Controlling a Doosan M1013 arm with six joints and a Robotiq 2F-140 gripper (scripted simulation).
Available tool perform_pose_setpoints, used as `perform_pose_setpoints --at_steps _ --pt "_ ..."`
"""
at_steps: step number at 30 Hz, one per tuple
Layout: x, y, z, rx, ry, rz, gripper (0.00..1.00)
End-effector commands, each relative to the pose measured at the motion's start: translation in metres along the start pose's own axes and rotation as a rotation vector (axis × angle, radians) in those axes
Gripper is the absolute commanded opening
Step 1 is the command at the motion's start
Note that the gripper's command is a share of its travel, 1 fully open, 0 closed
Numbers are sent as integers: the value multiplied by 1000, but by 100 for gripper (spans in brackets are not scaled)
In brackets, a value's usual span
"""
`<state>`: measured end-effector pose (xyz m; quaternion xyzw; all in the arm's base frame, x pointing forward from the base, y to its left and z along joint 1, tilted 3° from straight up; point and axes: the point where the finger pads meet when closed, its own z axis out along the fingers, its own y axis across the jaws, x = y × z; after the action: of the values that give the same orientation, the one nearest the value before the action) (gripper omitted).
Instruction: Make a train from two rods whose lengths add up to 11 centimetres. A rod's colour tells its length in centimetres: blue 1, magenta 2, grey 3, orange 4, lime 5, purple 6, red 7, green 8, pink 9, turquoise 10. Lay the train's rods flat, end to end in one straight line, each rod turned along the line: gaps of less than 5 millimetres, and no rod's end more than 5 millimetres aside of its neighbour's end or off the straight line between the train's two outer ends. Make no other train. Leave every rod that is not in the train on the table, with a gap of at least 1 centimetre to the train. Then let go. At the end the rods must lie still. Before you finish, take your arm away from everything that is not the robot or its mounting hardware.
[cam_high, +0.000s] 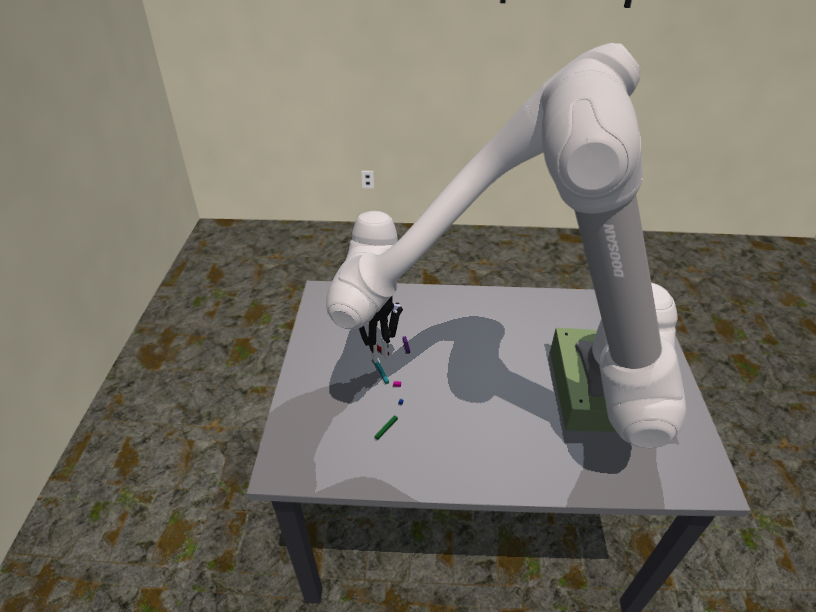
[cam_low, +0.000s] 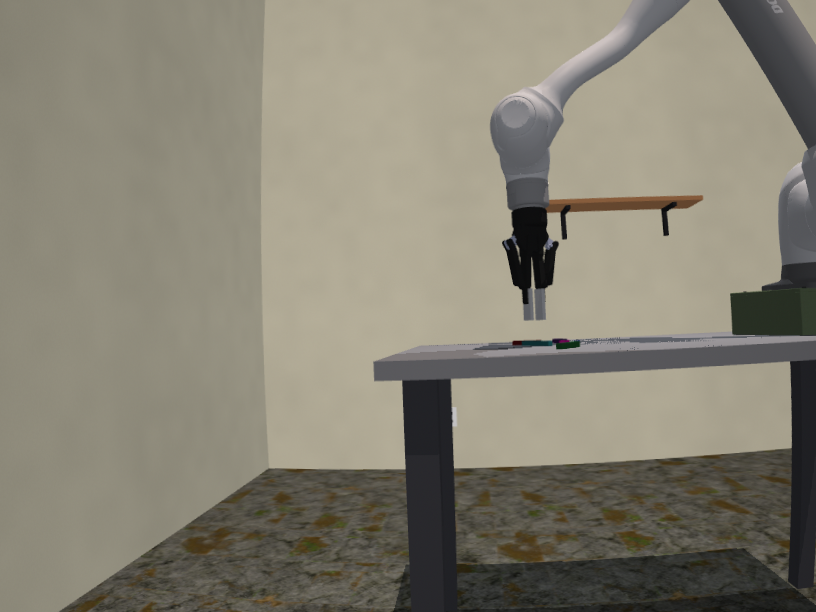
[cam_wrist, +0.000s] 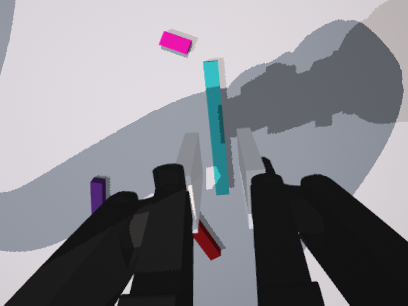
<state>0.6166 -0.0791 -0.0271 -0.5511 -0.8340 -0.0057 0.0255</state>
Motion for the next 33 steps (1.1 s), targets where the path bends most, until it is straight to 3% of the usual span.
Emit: perform_pose_setpoints --at_steps 1,19,33 --pt "1 -2 9 3 -1 2 15" --pt "1 -1 30 3 -1 2 15" --pt "1 -1 35 3 -1 2 15"
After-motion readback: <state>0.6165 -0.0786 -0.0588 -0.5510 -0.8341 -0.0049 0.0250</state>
